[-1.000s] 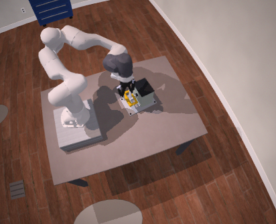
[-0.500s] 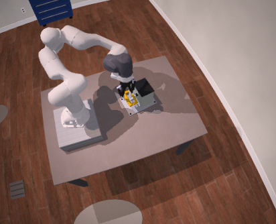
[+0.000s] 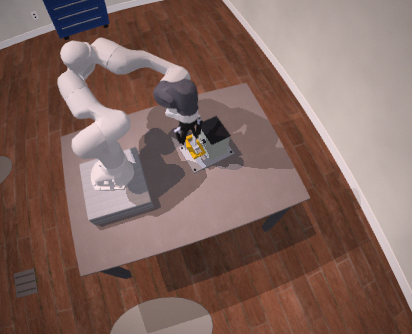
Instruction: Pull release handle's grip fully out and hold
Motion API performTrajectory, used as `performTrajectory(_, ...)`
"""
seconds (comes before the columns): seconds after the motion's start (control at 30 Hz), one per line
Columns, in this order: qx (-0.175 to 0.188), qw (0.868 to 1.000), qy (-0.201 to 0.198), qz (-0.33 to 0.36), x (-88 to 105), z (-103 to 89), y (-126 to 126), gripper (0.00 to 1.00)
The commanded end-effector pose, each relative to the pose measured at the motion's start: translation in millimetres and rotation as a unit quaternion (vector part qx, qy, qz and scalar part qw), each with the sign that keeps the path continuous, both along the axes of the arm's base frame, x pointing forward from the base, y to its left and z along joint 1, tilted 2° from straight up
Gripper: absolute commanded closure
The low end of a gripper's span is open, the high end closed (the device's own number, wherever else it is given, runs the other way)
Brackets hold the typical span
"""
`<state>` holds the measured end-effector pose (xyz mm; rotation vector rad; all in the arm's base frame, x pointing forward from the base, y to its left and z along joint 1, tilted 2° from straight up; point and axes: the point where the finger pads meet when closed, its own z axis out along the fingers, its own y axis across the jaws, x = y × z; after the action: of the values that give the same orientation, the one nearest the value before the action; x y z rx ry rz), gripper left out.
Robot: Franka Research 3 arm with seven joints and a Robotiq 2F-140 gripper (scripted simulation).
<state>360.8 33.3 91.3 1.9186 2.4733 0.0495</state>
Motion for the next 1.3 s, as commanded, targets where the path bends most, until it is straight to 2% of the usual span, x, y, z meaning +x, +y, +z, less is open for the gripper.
performTrajectory(0.0, 0.0, 1.0, 0.0, 0.001, -0.1, -0.8, -1, 0.69)
performTrajectory(0.87, 0.0, 1.0, 0.0, 0.001, 0.1, -7.2, -1, 0.69)
performTrajectory(1.27, 0.0, 1.0, 0.0, 0.001, 0.6, -24.9, 0, 0.69)
